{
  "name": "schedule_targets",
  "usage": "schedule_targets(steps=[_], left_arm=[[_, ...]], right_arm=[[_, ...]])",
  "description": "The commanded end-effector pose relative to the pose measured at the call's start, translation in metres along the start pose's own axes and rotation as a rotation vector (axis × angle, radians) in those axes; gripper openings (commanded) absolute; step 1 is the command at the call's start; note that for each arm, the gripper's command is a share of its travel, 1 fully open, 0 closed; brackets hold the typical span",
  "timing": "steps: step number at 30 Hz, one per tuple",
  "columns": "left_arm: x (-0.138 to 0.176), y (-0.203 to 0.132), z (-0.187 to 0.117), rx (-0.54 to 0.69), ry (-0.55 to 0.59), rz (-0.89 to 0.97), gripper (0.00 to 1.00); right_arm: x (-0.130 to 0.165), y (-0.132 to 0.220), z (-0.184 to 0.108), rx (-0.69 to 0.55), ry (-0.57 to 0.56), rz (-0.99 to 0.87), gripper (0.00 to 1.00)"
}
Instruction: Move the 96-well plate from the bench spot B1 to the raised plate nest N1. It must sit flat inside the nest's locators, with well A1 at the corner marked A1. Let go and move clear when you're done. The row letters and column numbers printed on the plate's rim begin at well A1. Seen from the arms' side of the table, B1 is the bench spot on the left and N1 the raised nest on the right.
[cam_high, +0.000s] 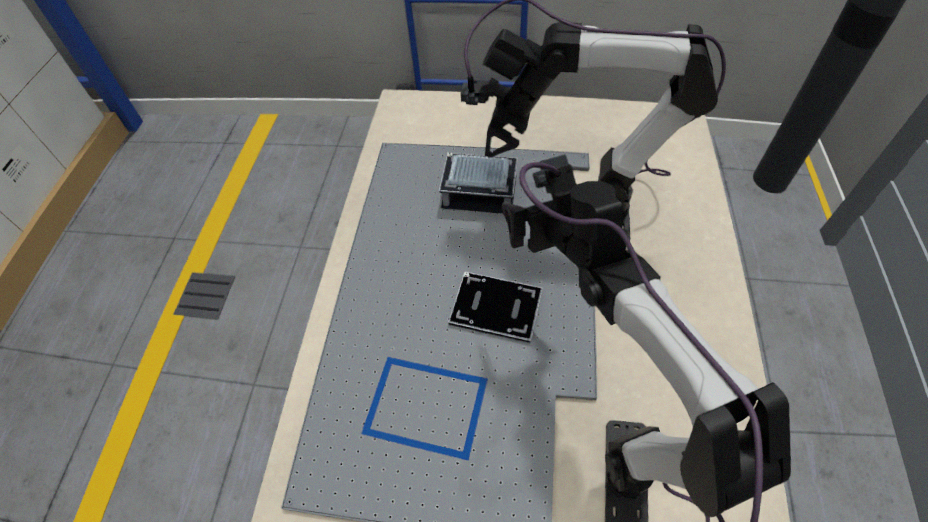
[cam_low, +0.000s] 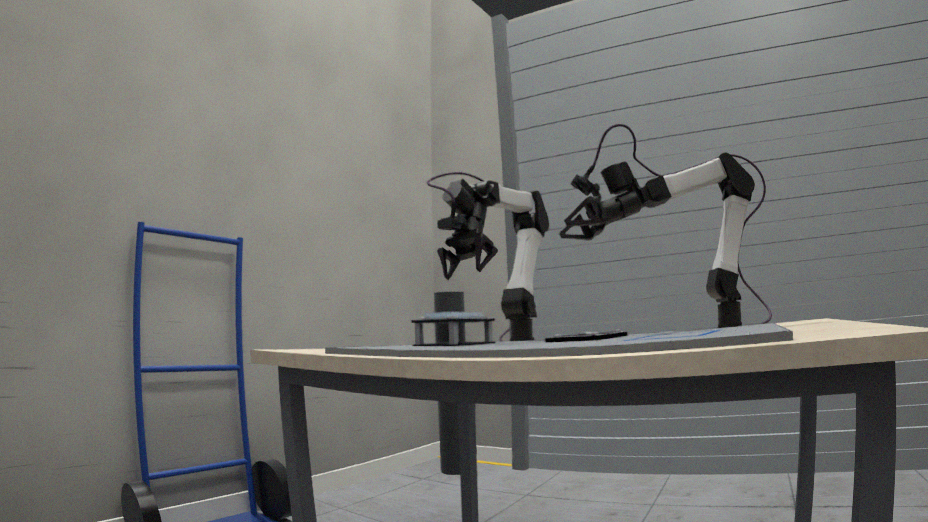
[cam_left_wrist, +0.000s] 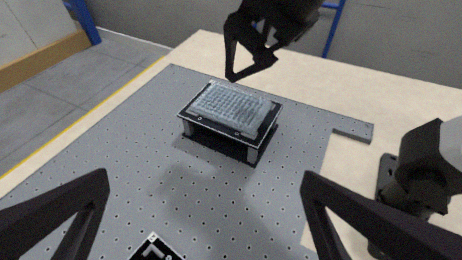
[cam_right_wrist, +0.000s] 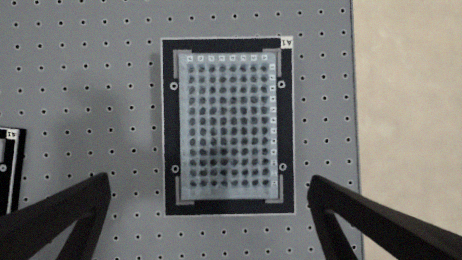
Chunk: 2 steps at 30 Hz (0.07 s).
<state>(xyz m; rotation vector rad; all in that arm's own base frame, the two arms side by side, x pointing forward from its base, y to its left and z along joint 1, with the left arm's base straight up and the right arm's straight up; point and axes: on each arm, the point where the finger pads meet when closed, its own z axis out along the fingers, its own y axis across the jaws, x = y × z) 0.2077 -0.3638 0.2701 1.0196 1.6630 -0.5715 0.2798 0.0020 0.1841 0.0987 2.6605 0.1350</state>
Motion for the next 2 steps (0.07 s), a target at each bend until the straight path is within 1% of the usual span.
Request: schedule_targets(steps=[1, 2], left_arm=[[-0.0229, -0.0009, -0.0009, 0.005, -0.056, 0.0, 1.0], [-0.0229, -0.0009, -0.0009, 0.005, -0.056, 0.0, 1.0]], right_arm=[[-0.0026, 0.0011, 0.0009, -0.009, -0.008, 0.012, 1.0], [-0.0026, 0.0011, 0.0009, -0.009, -0.008, 0.012, 1.0]])
